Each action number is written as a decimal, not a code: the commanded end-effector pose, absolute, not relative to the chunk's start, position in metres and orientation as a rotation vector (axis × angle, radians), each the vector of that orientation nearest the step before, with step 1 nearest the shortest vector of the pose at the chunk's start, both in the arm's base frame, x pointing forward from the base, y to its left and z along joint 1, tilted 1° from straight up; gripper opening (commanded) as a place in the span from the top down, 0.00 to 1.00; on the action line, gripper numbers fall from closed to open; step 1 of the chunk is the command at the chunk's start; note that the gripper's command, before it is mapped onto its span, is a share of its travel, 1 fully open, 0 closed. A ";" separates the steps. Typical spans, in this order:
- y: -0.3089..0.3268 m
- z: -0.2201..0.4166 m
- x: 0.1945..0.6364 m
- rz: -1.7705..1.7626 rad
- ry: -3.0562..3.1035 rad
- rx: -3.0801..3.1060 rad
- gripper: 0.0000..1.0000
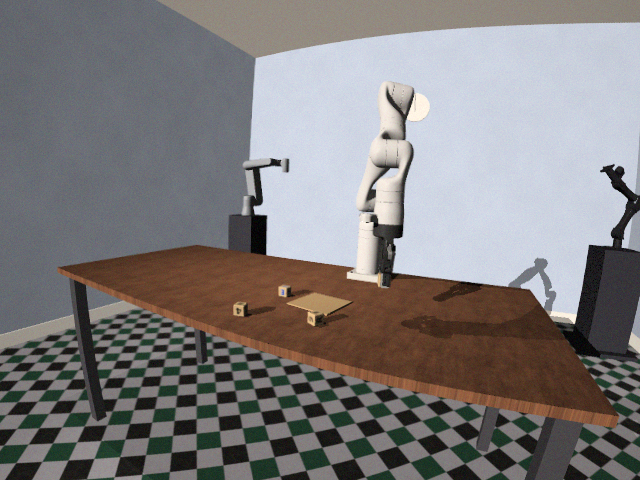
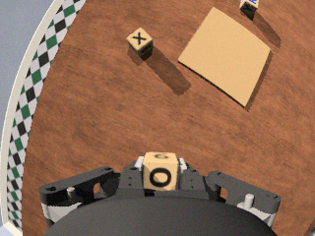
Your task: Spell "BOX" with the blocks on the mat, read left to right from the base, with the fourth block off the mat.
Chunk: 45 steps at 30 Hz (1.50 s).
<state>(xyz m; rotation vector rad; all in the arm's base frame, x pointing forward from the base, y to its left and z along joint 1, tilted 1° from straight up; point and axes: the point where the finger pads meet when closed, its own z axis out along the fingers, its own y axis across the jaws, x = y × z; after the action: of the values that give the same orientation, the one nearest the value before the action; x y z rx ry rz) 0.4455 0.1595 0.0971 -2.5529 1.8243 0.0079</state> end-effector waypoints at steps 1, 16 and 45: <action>0.155 0.098 0.446 0.010 1.805 -2.566 0.74; 0.133 0.094 0.441 0.033 1.532 -2.749 0.74; 0.068 0.087 0.422 0.094 0.417 -3.113 0.74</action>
<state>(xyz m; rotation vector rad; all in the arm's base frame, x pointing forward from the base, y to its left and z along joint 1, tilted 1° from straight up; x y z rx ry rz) 0.4214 0.0766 0.0860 -3.1166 0.4349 0.0950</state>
